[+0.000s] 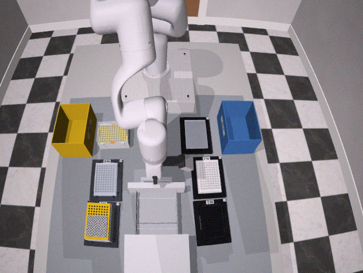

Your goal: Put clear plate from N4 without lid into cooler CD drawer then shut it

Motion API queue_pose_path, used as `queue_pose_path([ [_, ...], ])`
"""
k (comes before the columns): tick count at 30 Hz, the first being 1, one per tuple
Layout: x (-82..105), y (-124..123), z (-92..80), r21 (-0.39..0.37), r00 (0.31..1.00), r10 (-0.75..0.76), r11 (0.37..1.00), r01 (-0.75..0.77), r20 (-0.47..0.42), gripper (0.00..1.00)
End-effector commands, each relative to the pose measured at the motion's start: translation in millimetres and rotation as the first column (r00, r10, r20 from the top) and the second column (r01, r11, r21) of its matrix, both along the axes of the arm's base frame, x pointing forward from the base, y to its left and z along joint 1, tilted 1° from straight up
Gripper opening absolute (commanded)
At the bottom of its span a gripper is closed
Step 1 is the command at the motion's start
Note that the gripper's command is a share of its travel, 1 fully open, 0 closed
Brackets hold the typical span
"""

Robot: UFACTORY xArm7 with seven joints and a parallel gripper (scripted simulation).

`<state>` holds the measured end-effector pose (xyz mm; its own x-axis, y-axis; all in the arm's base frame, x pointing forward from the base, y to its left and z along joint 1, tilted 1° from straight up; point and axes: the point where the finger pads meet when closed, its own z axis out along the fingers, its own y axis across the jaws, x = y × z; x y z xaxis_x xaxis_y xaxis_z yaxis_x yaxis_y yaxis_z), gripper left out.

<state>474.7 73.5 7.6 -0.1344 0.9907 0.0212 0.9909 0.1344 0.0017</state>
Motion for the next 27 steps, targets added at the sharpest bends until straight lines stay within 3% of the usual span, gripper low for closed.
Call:
queue_pose_path([
  [1,2.2,0.0,10.8,0.001,1.000,0.000,1.000,0.000,0.006,0.21],
  [27,2.1,-0.8,47.5,0.001,1.000,0.000,1.000,0.000,0.006,0.21],
])
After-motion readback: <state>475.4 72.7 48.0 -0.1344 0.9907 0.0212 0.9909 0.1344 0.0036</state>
